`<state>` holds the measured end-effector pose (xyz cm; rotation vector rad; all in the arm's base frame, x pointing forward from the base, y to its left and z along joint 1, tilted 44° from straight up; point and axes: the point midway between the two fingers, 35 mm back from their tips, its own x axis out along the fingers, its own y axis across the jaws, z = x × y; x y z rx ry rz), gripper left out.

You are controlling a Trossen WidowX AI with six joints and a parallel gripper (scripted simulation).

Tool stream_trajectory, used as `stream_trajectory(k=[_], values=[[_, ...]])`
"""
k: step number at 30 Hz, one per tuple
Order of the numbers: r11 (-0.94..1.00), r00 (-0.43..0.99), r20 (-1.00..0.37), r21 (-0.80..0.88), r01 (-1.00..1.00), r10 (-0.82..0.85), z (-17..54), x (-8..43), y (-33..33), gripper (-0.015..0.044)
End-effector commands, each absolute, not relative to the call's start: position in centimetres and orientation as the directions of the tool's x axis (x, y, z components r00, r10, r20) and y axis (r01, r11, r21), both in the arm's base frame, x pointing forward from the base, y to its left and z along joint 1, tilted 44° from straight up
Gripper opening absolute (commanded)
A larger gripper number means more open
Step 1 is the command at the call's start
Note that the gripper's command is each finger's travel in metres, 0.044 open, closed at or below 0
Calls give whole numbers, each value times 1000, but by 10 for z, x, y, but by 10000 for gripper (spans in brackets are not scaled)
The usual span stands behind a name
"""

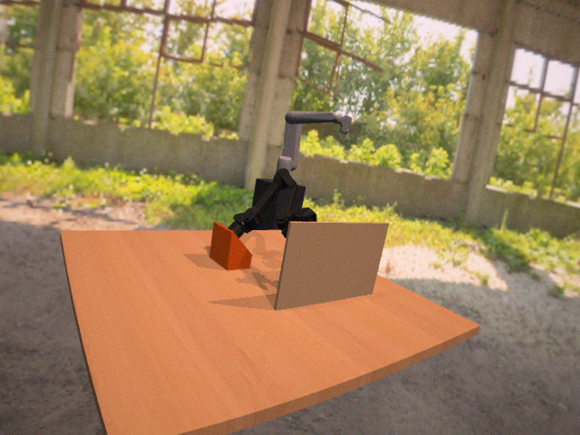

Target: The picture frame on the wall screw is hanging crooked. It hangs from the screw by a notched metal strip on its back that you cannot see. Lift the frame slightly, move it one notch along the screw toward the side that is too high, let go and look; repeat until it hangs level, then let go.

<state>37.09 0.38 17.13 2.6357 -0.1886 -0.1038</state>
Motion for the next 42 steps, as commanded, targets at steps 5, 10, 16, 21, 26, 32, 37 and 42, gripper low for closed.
stream_trajectory(k=[5, 10, 16, 21, 26, 32, 37, 42], values=[[-869, 988, -31, 481, -116, -149, 174, 374, 4, 260], [-869, 988, -31, 481, -116, -149, 174, 374, 4, 260], [-869, 988, -31, 481, -116, -149, 174, 379, 3, 260], [-869, 988, -30, 481, -117, -149, 174, 387, 2, 260], [-869, 988, -30, 481, -117, -149, 174, 395, 1, 260], [-869, 988, -29, 482, -117, -149, 174, 404, 0, 260], [-869, 988, -29, 482, -117, -149, 173, 412, -2, 260], [-869, 988, -29, 482, -117, -149, 173, 413, -2, 260]])
